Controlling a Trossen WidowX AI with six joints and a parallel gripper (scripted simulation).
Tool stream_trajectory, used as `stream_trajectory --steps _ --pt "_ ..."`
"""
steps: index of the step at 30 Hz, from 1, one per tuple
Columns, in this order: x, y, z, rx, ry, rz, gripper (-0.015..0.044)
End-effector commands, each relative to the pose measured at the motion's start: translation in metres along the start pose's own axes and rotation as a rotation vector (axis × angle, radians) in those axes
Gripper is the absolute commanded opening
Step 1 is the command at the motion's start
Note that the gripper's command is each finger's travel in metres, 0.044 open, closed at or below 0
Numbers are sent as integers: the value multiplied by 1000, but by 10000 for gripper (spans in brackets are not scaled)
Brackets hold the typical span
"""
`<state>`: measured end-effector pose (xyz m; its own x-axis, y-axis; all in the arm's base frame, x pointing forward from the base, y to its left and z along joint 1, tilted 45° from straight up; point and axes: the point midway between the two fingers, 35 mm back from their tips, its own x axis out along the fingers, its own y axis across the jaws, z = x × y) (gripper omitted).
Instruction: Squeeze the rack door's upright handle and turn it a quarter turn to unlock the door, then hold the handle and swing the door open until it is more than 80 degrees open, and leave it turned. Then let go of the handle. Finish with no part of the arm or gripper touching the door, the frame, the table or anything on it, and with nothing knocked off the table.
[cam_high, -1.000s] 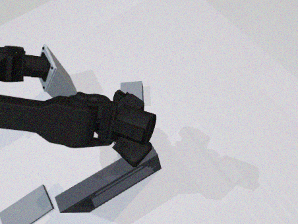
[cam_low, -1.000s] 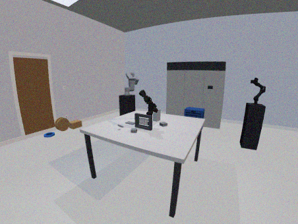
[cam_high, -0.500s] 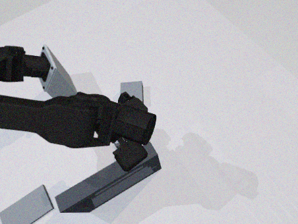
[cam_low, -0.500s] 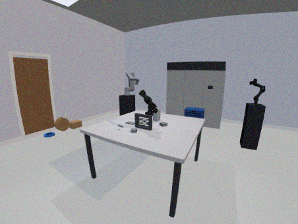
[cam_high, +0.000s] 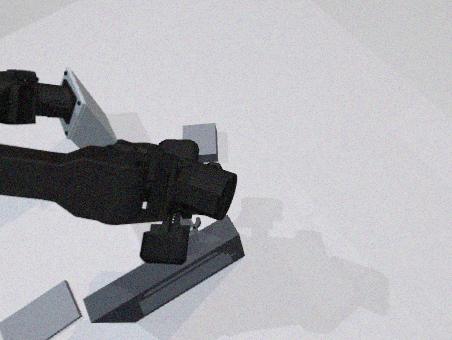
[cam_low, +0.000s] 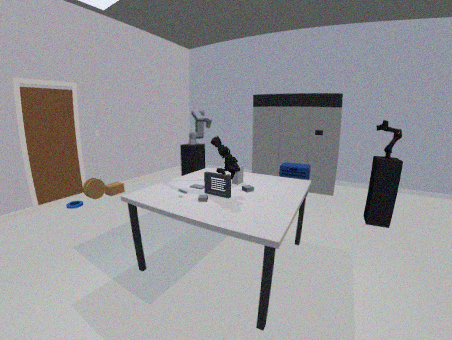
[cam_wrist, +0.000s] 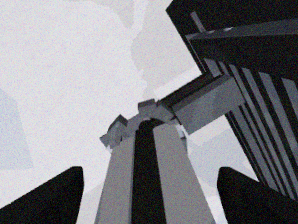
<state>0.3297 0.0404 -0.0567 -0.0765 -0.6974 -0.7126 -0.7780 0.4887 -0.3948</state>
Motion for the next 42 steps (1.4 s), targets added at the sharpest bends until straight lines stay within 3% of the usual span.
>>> stream_trajectory --steps 1,42 --pt "1 0 0 226 1 0 287" --pt "1 0 0 2257 2 -2 287"
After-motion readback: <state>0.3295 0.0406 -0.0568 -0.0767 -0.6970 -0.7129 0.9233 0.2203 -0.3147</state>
